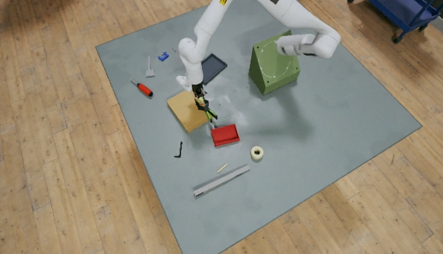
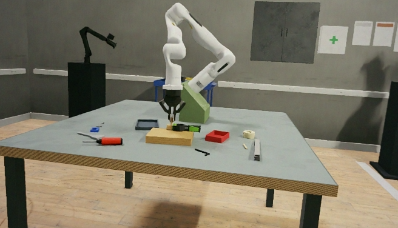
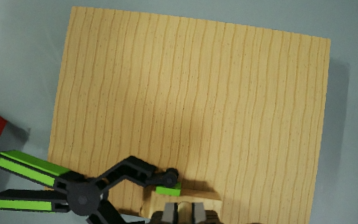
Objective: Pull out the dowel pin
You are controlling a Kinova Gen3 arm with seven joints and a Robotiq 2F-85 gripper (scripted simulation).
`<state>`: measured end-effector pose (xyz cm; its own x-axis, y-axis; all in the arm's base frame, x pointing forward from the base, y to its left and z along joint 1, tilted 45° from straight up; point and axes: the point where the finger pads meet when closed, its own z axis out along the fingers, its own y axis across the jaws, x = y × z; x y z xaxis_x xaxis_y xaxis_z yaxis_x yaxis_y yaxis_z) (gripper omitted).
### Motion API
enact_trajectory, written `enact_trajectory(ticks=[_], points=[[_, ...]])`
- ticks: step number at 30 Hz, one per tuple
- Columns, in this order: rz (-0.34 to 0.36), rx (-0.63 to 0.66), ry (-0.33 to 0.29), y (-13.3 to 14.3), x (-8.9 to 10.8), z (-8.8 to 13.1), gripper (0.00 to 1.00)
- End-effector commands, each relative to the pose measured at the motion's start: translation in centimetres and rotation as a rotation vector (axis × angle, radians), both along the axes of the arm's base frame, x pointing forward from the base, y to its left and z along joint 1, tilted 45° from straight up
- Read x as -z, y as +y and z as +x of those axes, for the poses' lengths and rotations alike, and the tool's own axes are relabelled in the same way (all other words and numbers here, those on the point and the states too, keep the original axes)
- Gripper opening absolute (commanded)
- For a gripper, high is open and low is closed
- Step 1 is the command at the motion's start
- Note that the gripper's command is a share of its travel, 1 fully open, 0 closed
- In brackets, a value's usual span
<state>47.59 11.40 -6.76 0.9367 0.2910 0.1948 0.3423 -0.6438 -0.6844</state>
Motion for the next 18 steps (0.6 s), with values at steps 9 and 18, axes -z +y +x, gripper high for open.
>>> enact_trajectory(ticks=[9, 18], points=[[-0.008, 0.064, 0.061, -0.10, -0.05, 0.07, 0.10], [-0.013, 0.111, 0.109, -0.11, -0.05, 0.07, 0.10]])
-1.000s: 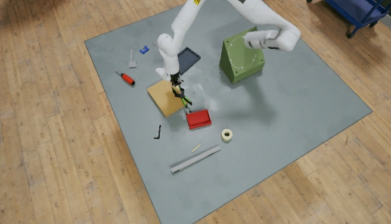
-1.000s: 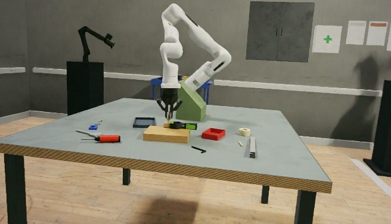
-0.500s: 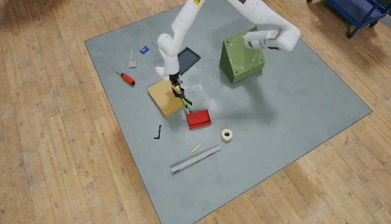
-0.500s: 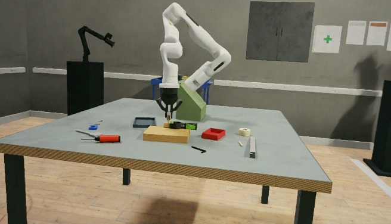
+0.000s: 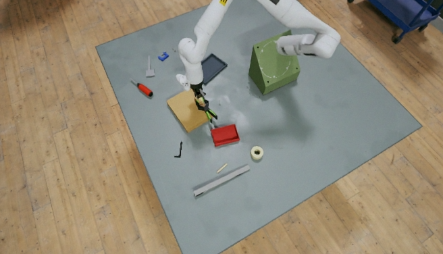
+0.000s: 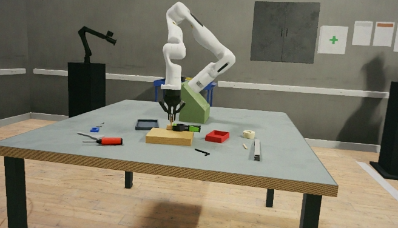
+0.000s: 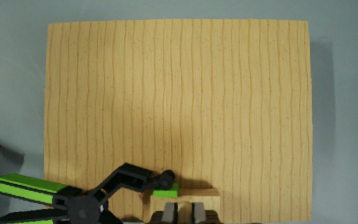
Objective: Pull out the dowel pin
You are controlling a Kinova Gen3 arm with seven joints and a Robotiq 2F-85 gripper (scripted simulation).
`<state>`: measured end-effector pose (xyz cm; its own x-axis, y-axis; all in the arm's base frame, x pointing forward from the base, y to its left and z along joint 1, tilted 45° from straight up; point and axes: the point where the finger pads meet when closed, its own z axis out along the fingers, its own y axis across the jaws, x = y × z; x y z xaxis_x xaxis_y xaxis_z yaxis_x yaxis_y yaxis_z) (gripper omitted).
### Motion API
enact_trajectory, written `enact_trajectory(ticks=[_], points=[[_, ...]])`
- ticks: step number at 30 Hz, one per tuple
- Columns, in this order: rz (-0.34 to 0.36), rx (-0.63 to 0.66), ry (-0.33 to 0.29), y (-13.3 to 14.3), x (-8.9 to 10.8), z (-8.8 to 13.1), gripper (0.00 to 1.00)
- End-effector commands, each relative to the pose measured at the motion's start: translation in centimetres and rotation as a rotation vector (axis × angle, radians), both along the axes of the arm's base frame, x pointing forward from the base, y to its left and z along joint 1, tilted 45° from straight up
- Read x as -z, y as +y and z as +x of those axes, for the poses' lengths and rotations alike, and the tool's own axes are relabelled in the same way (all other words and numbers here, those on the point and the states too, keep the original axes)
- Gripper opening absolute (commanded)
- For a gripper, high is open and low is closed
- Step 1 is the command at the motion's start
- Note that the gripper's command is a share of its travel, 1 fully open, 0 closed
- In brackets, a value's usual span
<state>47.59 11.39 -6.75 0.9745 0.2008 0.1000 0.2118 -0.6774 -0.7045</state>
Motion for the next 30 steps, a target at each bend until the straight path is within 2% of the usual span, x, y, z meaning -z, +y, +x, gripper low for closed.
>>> enact_trajectory(ticks=[1, 30], points=[[-0.003, 0.015, 0.012, -0.10, -0.04, 0.07, 0.10], [-0.019, 0.175, 0.173, -0.11, -0.06, 0.07, 0.10]])
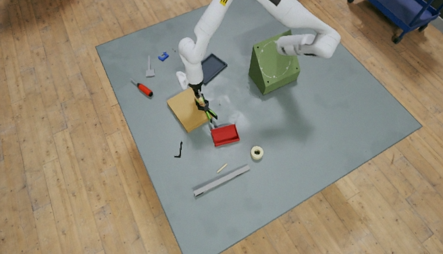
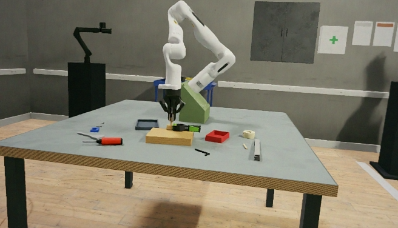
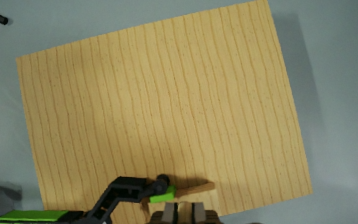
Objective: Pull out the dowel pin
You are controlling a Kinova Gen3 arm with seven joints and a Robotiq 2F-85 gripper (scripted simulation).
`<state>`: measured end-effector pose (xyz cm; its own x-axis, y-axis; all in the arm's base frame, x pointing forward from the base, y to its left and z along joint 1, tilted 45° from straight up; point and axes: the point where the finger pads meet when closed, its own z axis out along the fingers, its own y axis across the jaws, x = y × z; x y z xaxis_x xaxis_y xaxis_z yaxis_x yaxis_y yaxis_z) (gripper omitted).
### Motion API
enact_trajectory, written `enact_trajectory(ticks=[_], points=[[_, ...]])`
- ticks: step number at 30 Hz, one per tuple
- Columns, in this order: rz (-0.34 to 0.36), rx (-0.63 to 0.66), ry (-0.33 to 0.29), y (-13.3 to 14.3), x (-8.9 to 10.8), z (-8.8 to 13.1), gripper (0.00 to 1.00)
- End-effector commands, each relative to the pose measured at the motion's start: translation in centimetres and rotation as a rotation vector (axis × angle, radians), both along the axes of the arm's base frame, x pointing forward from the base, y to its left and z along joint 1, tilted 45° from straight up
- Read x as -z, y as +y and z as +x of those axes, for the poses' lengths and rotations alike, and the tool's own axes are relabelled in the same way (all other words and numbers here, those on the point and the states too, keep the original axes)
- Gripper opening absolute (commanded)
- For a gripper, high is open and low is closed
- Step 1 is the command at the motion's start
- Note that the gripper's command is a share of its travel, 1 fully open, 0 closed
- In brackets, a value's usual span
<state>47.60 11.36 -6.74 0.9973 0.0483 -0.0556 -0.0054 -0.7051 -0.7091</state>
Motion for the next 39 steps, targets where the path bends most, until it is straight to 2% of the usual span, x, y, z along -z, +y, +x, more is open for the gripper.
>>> enact_trajectory(ticks=[1, 39], points=[[-0.004, 0.026, 0.024, -0.08, -0.04, 0.06, 0.10], [-0.023, 0.211, 0.210, -0.10, -0.06, 0.06, 0.10]])
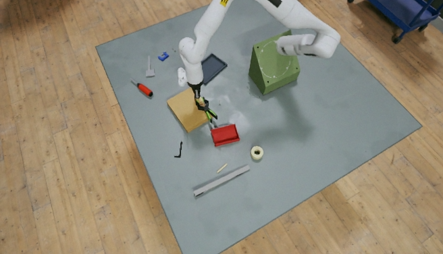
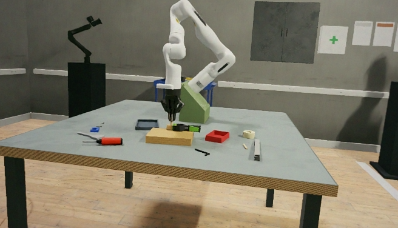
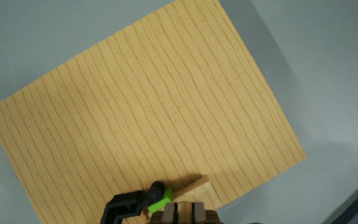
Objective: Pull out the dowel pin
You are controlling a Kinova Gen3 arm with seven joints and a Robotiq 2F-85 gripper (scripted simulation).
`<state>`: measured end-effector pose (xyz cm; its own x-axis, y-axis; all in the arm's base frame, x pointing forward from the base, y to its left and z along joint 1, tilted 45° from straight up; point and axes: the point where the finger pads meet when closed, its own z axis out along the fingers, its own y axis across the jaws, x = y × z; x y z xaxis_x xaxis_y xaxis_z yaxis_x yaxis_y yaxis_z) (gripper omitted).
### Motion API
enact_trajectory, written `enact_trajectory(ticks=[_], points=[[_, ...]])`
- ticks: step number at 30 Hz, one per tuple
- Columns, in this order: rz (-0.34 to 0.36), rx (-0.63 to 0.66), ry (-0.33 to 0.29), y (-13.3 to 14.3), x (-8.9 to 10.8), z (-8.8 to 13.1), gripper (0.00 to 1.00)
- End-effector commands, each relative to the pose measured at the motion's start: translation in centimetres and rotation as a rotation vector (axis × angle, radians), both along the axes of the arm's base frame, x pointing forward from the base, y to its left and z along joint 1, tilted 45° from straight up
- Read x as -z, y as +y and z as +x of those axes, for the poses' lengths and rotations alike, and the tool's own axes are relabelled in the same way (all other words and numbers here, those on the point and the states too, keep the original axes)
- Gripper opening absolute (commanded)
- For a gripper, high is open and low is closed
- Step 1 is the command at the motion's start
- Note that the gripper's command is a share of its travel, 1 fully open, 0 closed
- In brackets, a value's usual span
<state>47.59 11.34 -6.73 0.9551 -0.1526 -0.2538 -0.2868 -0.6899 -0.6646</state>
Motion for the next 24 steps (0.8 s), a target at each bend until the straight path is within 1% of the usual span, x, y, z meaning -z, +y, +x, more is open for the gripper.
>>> enact_trajectory(ticks=[1, 15, 17, 24], points=[[-0.003, 0.016, 0.013, -0.09, -0.05, 0.07, 0.10], [-0.011, 0.095, 0.093, -0.10, -0.06, 0.08, 0.10], [-0.011, 0.095, 0.093, -0.10, -0.06, 0.08, 0.10], [-0.015, 0.135, 0.132, -0.11, -0.07, 0.08, 0.10]])
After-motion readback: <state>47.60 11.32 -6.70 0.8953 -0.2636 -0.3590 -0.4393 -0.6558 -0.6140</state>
